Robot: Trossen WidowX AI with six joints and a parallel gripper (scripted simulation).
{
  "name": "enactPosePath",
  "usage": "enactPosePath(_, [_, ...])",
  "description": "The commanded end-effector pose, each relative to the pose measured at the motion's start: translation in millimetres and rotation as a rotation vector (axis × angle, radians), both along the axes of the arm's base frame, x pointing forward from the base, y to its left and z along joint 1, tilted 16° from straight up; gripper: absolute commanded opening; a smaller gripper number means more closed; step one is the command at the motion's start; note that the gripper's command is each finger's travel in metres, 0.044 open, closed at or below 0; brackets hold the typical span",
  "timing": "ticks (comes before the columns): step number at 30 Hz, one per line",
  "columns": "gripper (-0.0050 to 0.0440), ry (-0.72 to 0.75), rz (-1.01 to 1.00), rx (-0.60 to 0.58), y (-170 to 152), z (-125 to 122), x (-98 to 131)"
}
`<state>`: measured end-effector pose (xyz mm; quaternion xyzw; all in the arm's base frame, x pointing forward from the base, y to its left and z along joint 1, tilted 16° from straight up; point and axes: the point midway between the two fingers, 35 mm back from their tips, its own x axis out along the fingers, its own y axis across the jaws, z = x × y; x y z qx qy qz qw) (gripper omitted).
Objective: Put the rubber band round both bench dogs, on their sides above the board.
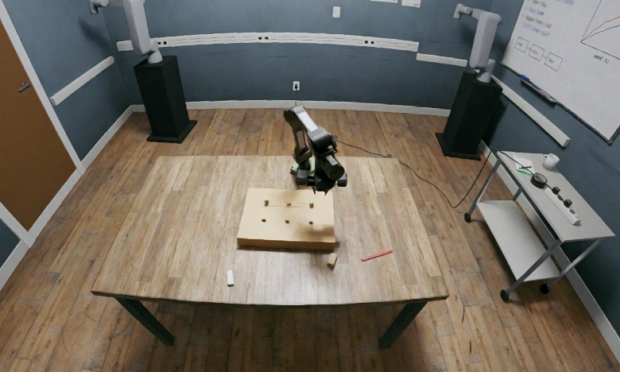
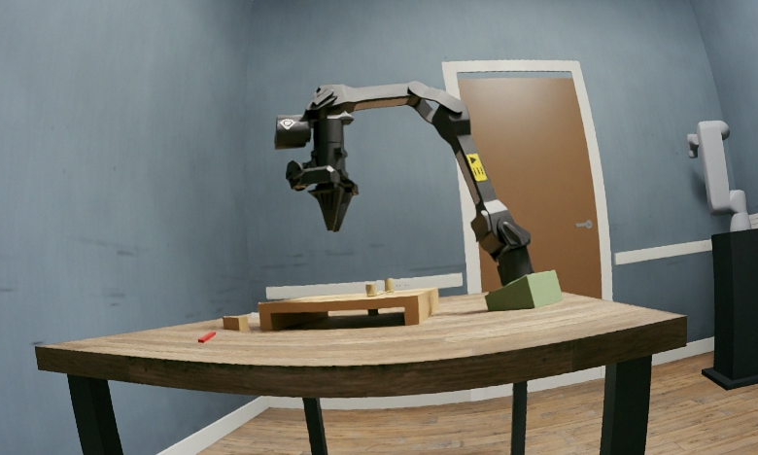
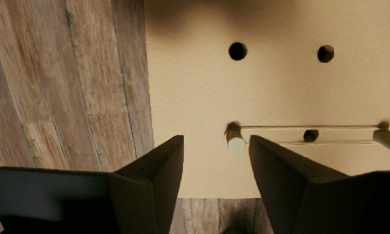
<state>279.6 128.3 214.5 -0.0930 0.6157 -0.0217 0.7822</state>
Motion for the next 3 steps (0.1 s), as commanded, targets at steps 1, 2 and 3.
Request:
enactPosePath(1, [0.0176, -0.011, 0.0, 0.007, 0.8, 4.5, 1.6])
enactPosePath(2, [0.0176, -0.011, 0.0, 0.007, 0.8, 4.5, 1.6])
enactPosePath(3, [0.0176, -0.011, 0.0, 0.007, 0.8, 4.5, 1.6])
